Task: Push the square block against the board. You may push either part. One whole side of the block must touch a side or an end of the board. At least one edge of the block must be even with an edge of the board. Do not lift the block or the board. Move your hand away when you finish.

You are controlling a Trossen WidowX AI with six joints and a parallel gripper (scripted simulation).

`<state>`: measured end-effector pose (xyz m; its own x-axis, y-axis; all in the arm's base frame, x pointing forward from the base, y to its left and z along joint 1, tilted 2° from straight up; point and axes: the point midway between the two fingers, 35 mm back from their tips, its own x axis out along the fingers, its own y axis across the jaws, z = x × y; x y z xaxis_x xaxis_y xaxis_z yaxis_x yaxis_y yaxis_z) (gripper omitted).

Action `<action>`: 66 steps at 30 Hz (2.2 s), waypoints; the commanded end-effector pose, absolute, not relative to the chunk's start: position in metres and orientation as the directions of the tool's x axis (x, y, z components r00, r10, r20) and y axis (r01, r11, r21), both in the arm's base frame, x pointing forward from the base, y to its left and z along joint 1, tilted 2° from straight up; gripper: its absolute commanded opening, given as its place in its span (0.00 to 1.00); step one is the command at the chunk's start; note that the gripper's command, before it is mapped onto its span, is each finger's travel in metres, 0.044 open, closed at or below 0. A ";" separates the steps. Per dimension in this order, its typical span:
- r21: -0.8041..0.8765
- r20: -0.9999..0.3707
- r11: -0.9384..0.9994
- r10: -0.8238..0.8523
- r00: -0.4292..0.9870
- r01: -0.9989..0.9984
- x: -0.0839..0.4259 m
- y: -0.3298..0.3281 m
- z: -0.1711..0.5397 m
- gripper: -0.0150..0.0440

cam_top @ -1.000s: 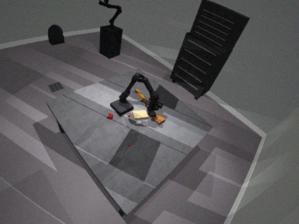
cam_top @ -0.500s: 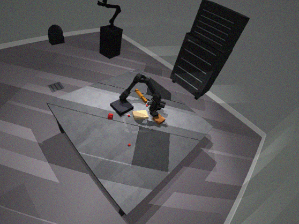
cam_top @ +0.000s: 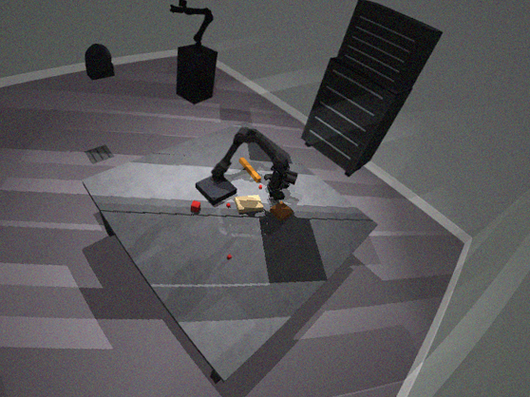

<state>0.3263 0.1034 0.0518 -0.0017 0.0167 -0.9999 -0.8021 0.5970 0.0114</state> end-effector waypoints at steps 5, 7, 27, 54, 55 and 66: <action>0.012 -1.000 0.597 0.007 -0.009 -0.802 0.310 0.026 0.057 0.25; 0.011 -1.000 0.597 0.005 -0.010 -0.802 0.298 -0.005 0.057 0.25; 0.014 -1.000 0.595 -0.004 -0.020 -0.803 0.216 -0.103 -0.002 0.25; 0.013 -1.000 0.595 -0.002 -0.018 -0.804 0.235 -0.082 -0.002 0.25; 0.013 -1.000 0.595 -0.002 -0.017 -0.804 0.236 -0.081 -0.002 0.25; 0.013 -1.000 0.595 -0.001 -0.017 -0.804 0.245 -0.070 -0.002 0.25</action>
<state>0.2414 -0.0747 -0.0019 -0.0183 -0.0062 -0.9998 -0.8042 0.5943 0.0110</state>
